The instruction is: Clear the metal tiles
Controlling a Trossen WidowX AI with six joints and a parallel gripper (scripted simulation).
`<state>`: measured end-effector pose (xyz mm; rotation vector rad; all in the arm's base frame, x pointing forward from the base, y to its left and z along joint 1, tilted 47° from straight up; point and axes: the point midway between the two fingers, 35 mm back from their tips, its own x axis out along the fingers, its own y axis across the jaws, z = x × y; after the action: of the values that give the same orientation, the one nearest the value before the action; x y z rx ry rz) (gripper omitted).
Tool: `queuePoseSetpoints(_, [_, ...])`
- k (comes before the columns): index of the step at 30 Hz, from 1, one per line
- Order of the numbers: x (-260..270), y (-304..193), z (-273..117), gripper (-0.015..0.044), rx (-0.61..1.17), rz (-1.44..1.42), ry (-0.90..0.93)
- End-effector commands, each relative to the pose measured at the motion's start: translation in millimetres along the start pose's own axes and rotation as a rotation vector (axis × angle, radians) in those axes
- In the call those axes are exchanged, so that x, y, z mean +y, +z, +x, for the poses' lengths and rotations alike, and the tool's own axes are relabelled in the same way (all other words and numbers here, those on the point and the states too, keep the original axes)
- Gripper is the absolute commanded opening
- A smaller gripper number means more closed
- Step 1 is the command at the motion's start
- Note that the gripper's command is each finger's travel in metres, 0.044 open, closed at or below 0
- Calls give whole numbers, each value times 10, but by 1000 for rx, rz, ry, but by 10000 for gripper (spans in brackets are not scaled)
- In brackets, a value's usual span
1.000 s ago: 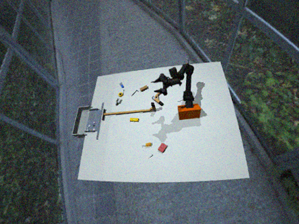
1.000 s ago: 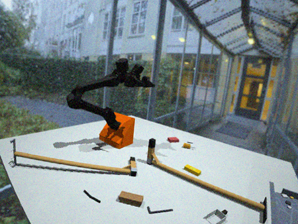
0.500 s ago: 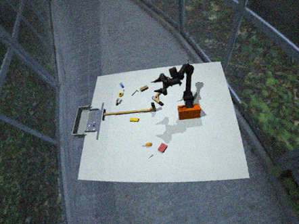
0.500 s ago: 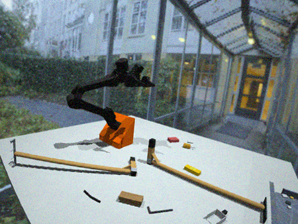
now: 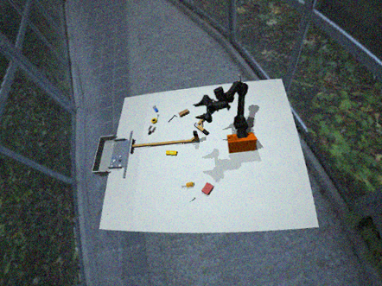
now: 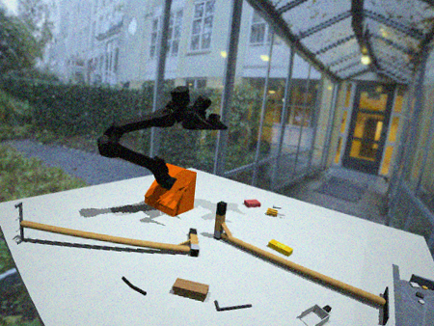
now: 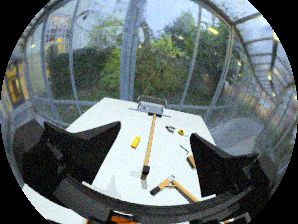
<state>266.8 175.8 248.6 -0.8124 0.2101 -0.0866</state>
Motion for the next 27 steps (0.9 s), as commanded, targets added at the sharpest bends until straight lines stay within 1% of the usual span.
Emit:
queuePoseSetpoints(1, [37, -124, 107, 440, 37, -15, -2])
queuePoseSetpoints(15, [42, -615, 489, 440, 189, -36, -19])
queuePoseSetpoints(27, [12, -1102, 743, 440, 332, -37, -28])
